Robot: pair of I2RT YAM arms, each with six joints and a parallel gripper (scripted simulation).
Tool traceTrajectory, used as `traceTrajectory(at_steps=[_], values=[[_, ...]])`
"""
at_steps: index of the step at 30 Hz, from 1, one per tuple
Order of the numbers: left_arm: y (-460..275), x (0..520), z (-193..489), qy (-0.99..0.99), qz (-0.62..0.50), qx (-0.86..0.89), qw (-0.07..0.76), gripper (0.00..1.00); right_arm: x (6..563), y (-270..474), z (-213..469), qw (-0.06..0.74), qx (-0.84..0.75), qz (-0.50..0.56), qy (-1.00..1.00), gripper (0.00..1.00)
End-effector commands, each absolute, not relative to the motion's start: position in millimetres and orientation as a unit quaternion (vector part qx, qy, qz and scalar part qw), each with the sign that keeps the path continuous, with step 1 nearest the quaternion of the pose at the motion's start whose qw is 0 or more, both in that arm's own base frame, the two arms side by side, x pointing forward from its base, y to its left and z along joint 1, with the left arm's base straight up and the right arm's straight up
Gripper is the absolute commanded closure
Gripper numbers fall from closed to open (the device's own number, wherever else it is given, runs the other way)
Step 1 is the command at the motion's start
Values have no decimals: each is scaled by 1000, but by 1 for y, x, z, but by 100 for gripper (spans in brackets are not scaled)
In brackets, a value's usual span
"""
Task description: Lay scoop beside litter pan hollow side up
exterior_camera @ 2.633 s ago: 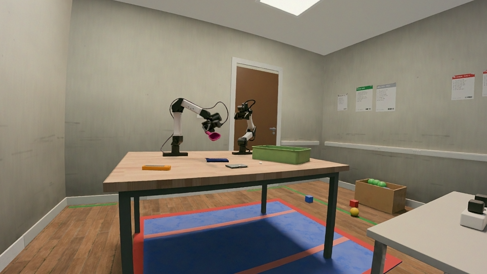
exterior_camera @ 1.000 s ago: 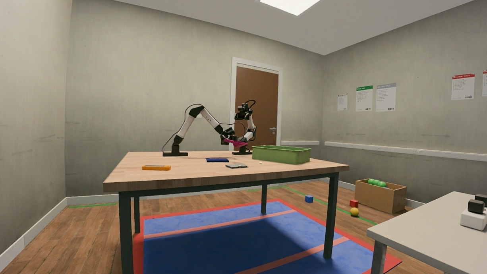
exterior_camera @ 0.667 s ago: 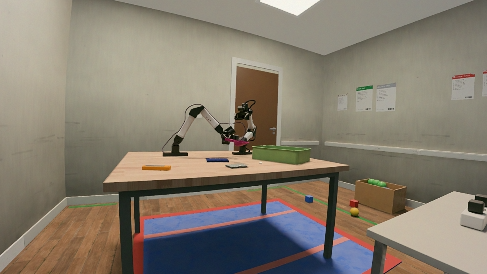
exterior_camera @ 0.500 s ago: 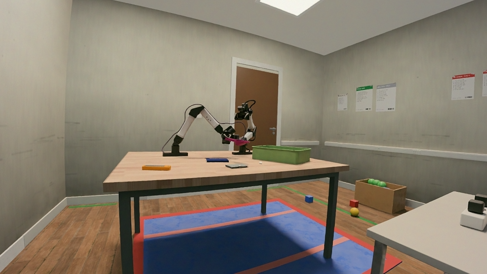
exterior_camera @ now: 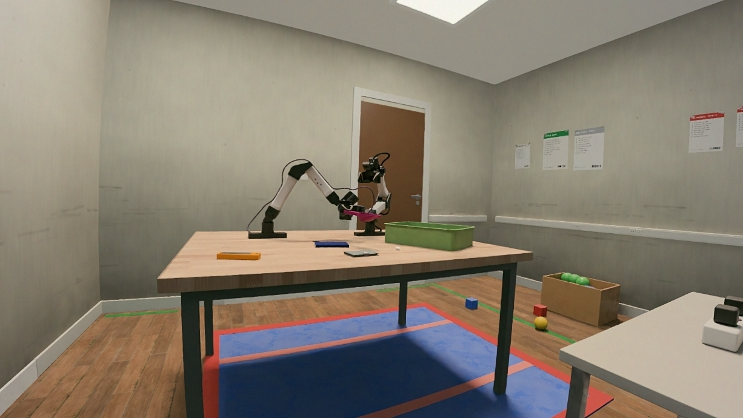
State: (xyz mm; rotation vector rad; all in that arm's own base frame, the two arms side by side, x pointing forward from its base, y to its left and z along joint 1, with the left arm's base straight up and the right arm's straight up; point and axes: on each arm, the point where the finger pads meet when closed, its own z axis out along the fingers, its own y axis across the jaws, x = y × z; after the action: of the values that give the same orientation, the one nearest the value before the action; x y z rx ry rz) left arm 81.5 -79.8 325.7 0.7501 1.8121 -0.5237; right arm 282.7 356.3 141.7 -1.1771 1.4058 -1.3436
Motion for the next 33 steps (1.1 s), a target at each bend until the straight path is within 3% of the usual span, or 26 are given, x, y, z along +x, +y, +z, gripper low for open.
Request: traceTrajectory(at_steps=[1, 30, 33], values=[[-79, 81, 328, 756, -221, 313, 531, 0, 280, 356, 146, 439, -457, -541, 553, 89], [-79, 81, 328, 756, -221, 313, 531, 0, 277, 347, 147, 440, -455, -547, 548, 89], [-79, 81, 328, 756, -221, 313, 531, 0, 272, 336, 181, 452, -442, -541, 555, 89]])
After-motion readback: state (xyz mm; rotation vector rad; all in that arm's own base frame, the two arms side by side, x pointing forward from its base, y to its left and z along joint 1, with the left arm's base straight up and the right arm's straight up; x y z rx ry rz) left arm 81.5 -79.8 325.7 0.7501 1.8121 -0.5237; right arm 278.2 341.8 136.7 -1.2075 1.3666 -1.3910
